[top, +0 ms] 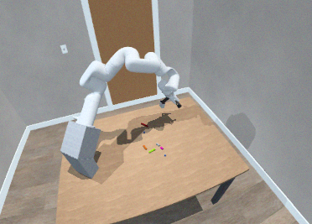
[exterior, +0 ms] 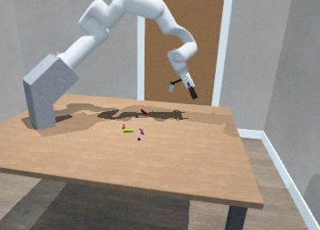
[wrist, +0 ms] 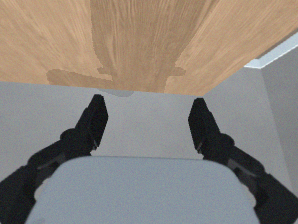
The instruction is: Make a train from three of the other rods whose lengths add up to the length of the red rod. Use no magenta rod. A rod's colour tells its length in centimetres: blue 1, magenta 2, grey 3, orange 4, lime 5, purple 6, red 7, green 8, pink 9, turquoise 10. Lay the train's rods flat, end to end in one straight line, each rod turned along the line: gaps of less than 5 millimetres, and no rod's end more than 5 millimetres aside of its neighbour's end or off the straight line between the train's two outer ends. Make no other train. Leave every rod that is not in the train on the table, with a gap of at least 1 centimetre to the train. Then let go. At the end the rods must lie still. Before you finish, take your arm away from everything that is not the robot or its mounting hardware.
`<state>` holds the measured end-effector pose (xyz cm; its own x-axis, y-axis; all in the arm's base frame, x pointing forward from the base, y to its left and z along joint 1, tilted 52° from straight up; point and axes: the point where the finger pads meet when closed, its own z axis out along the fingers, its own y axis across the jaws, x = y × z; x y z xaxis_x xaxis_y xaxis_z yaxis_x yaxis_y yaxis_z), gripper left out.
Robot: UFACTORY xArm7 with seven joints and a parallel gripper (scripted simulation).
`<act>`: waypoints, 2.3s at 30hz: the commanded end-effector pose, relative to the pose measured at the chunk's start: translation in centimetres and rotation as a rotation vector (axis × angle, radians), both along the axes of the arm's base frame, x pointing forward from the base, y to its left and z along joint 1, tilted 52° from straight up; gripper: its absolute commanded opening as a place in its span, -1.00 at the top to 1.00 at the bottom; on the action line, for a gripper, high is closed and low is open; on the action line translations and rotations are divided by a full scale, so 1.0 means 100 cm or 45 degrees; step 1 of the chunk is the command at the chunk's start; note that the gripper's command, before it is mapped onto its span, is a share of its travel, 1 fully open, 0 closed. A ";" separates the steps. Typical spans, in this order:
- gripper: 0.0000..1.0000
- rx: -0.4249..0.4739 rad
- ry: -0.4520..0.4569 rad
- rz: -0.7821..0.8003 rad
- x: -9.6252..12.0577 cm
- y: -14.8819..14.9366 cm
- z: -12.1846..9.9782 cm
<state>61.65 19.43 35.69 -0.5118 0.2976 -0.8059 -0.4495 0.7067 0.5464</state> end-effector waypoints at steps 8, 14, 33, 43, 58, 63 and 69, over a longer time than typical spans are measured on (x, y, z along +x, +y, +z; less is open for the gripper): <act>-1.00 -0.031 0.093 0.030 0.008 -0.042 -0.068; -1.00 -0.031 0.093 0.030 0.008 -0.042 -0.068; -1.00 -0.134 0.387 0.149 -0.027 -0.122 -0.238; -1.00 -0.195 0.578 0.231 -0.071 -0.161 -0.323; -1.00 -0.205 0.611 0.245 -0.080 -0.167 -0.336; -1.00 -0.205 0.611 0.245 -0.080 -0.167 -0.336; -1.00 -0.205 0.611 0.245 -0.080 -0.167 -0.336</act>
<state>53.59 2.93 2.06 -0.8674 0.0525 -0.4948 -0.3071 0.7260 0.6153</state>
